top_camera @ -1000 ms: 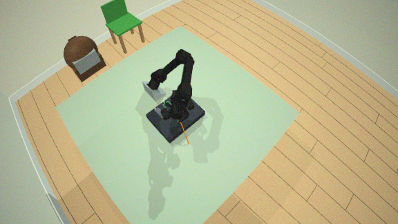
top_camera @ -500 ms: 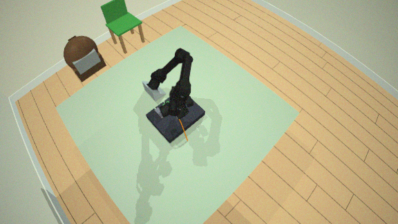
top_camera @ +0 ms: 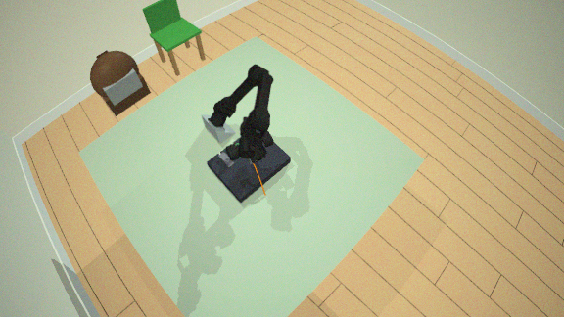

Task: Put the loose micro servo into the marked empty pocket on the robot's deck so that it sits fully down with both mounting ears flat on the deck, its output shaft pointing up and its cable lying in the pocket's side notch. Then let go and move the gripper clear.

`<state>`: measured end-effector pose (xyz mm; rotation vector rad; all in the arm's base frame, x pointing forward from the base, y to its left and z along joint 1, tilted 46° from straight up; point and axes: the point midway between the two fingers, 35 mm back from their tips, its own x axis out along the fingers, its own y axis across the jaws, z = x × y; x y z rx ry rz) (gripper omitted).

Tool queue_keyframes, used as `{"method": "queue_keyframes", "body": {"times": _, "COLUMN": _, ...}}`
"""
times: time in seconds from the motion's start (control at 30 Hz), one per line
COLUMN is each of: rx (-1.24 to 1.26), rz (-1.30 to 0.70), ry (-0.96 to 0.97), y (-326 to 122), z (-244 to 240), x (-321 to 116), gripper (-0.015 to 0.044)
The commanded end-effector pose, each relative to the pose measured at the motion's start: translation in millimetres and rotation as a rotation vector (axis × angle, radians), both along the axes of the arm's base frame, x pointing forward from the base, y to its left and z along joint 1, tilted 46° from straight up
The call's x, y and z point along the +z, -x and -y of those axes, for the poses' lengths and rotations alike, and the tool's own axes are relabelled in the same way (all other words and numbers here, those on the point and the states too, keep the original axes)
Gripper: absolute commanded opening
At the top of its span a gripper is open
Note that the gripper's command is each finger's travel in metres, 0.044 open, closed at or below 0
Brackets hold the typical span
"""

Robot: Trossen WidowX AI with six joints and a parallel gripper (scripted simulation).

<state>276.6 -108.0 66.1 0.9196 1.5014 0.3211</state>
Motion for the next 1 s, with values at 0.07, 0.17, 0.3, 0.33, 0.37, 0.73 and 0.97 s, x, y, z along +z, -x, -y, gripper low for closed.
{"method": "queue_keyframes", "body": {"times": 0.07, "rx": -0.065, "rz": -0.065, "ry": -0.014, "y": 1.5, "z": -1.7, "x": 1.1, "gripper": 0.0}}
{"method": "queue_keyframes", "body": {"times": 0.17, "rx": -0.137, "rz": -0.137, "ry": -0.025, "y": 1.5, "z": -1.7, "x": 1.1, "gripper": 0.0}}
{"method": "queue_keyframes", "body": {"times": 0.3, "rx": -0.234, "rz": -0.234, "ry": -0.039, "y": 1.5, "z": -1.7, "x": 1.1, "gripper": 0.0}}
{"method": "queue_keyframes", "body": {"times": 0.33, "rx": -0.259, "rz": -0.258, "ry": -0.042, "y": 1.5, "z": -1.7, "x": 1.2, "gripper": 0.0}}
{"method": "queue_keyframes", "body": {"times": 0.37, "rx": -0.283, "rz": -0.283, "ry": -0.046, "y": 1.5, "z": -1.7, "x": 1.2, "gripper": 0.0}}
{"method": "queue_keyframes", "body": {"times": 0.73, "rx": -0.552, "rz": -0.55, "ry": -0.085, "y": 1.5, "z": -1.6, "x": 1.1, "gripper": 0.0}}
{"method": "queue_keyframes", "body": {"times": 0.97, "rx": -0.723, "rz": -0.72, "ry": -0.11, "y": 1.5, "z": -1.6, "x": 1.1, "gripper": 0.0}}
